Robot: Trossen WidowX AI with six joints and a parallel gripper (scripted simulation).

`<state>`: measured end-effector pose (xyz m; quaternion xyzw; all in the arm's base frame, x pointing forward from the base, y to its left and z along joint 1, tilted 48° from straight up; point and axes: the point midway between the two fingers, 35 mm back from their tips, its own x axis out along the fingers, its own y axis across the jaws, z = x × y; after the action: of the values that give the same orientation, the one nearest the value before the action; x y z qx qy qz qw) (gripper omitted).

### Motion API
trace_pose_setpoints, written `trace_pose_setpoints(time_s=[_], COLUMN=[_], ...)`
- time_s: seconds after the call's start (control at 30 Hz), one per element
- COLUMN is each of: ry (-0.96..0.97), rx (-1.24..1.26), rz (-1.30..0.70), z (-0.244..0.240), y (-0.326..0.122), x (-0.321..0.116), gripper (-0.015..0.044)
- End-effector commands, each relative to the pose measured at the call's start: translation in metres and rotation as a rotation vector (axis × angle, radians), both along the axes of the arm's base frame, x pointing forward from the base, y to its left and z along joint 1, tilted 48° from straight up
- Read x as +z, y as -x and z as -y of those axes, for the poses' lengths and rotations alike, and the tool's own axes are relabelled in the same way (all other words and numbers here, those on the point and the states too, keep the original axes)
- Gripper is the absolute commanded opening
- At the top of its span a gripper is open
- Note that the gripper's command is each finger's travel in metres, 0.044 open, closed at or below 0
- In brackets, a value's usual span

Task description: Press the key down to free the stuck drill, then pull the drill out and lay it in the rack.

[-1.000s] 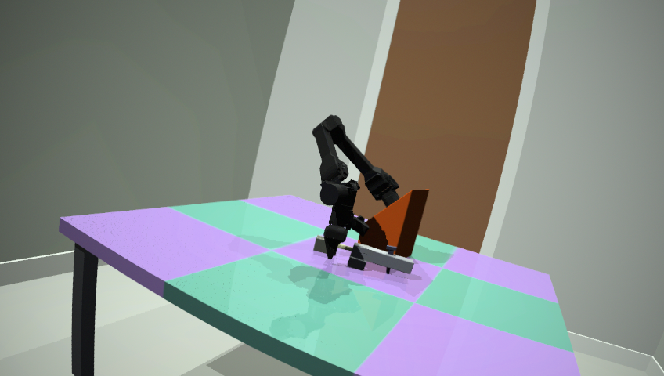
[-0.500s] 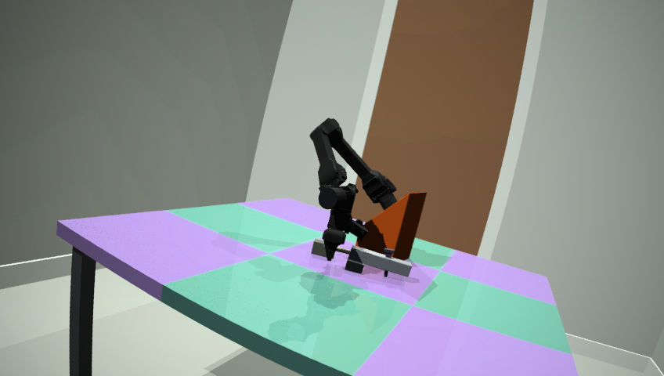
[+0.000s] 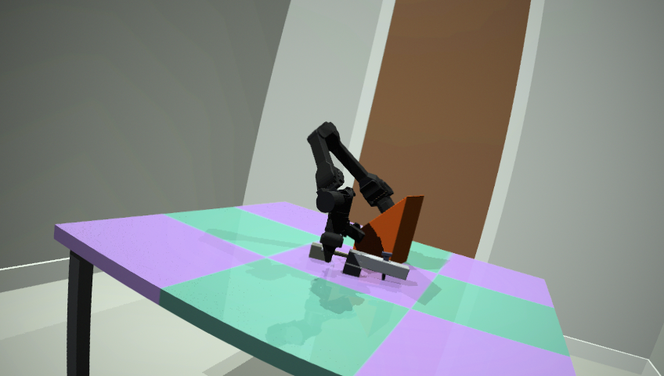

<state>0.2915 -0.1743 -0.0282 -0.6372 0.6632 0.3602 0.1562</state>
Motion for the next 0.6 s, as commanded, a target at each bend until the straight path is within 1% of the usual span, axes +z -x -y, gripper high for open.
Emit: trace_pose_setpoints(time_s=[0.0,0.57], ry=[0.001,0.001], rx=[0.0,0.0], rz=[0.0,0.0], z=[-0.0015,0.001], y=[0.0002,-0.0008], x=[0.0013,0.0052], gripper=[0.0,0.0])
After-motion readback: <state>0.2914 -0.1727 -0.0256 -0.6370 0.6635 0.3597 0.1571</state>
